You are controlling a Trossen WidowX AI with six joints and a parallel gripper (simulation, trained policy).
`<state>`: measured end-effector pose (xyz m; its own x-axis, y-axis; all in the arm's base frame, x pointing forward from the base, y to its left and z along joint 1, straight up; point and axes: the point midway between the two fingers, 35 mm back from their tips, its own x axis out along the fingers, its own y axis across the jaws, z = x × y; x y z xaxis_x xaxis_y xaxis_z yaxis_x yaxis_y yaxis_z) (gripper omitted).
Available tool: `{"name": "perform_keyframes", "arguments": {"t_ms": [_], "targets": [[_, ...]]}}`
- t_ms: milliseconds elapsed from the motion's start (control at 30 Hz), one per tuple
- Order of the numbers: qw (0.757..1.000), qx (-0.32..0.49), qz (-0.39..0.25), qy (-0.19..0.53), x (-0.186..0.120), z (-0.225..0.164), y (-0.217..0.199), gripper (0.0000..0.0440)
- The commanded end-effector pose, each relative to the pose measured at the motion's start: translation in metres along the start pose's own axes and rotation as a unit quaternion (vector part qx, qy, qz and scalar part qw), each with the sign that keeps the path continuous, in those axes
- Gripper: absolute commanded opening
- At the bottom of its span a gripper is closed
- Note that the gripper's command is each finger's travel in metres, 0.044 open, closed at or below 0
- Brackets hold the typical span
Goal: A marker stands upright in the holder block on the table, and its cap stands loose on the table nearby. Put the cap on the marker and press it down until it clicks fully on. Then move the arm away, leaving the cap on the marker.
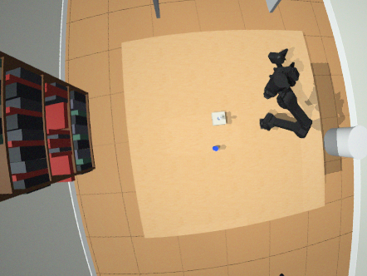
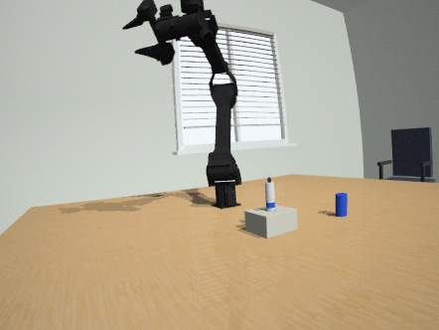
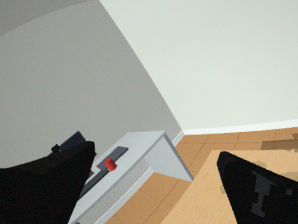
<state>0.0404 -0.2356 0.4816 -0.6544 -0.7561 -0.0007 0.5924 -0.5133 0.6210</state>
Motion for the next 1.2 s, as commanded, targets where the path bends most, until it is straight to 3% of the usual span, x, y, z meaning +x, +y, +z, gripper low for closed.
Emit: {"name": "perform_keyframes", "arguments": {"t_ms": [0,233,1167], "targets": [[1.000,0.000,0.003,0.003,-0.001,-0.002,0.001,0.0374],[0.999,0.000,0.031,0.029,-0.010,-0.019,0.011,0.0212],[0.984,-0.016,0.120,0.129,-0.053,-0.084,0.044,0.0260]]}}
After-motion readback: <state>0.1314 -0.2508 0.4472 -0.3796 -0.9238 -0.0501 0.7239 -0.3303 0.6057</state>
